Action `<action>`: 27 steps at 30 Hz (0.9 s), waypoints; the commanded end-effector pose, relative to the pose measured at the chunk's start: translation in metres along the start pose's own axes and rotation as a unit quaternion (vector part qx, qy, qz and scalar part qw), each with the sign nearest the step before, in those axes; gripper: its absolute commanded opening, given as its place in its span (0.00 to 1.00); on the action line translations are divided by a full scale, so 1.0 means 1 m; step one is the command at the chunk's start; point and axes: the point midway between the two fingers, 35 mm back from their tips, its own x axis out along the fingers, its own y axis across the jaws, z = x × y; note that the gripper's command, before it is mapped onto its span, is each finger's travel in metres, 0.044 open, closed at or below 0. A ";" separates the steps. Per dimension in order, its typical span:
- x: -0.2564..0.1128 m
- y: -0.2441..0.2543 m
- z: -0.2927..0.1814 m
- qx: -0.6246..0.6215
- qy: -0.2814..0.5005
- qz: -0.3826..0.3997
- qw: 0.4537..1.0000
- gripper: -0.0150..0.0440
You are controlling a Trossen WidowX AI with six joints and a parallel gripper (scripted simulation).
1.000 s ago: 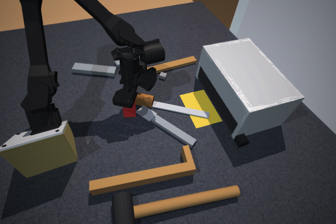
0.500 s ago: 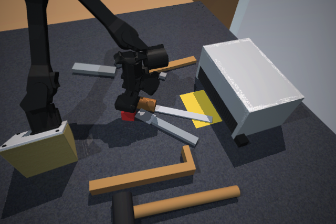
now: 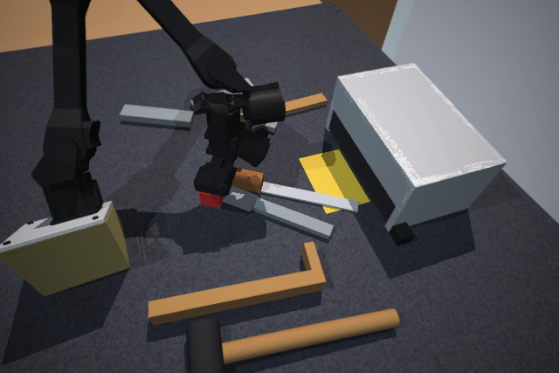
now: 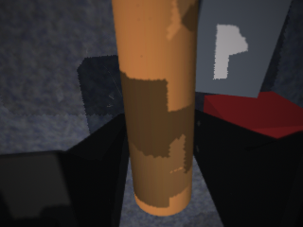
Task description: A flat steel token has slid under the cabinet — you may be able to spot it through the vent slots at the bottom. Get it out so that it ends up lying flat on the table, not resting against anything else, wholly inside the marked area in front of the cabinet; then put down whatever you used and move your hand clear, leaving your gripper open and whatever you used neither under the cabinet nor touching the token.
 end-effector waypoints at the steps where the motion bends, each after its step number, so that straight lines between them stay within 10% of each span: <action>1: -0.001 -0.005 0.005 0.003 -0.002 0.000 1.000 0.25; 27: -0.001 -0.032 0.024 0.003 -0.003 -0.001 1.000 0.25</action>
